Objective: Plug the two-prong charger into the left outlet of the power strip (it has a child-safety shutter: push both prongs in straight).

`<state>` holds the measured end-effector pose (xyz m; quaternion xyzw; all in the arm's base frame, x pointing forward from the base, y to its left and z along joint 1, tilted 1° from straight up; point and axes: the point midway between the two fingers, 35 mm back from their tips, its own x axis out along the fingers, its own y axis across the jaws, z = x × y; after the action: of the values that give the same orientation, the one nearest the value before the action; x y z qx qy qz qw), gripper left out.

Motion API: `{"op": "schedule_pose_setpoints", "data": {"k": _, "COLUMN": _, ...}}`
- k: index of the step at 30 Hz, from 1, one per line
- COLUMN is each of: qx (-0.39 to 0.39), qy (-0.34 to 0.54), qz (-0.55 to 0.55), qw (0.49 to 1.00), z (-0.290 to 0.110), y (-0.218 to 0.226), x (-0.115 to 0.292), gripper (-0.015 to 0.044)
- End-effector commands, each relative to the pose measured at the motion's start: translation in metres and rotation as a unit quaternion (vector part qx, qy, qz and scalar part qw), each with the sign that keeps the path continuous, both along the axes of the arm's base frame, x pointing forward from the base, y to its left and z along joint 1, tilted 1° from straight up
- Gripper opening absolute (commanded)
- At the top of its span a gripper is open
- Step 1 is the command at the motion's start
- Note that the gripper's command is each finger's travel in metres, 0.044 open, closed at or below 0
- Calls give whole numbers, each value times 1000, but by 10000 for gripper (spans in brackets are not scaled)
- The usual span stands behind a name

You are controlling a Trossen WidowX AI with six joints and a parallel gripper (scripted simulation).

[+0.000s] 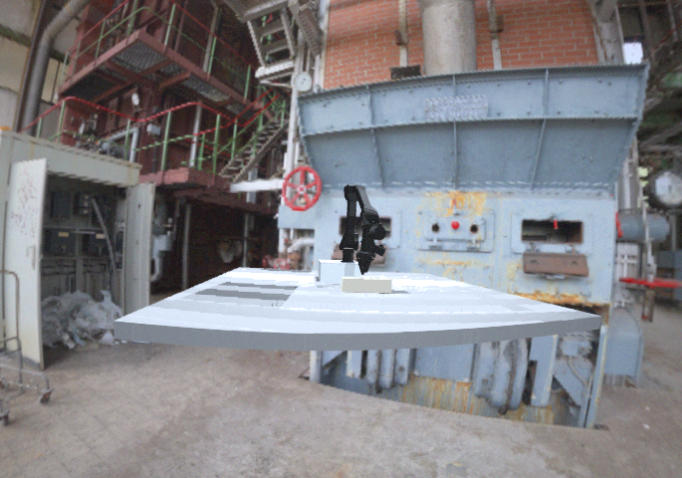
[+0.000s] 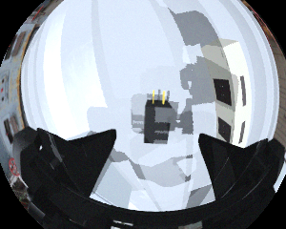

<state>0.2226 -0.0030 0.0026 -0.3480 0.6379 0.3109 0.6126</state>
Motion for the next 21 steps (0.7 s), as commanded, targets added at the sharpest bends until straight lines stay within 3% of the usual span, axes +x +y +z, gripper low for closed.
{"op": "schedule_pose_setpoints", "data": {"k": 1, "qx": -2, "qy": 3, "qz": -4, "qw": 1000, "z": -6, "y": -1, "x": -2, "gripper": 440}}
{"op": "schedule_pose_setpoints", "data": {"k": 21, "qx": -2, "qy": 3, "qz": -4, "qw": 1000, "z": -38, "y": -1, "x": 0, "gripper": 440}}
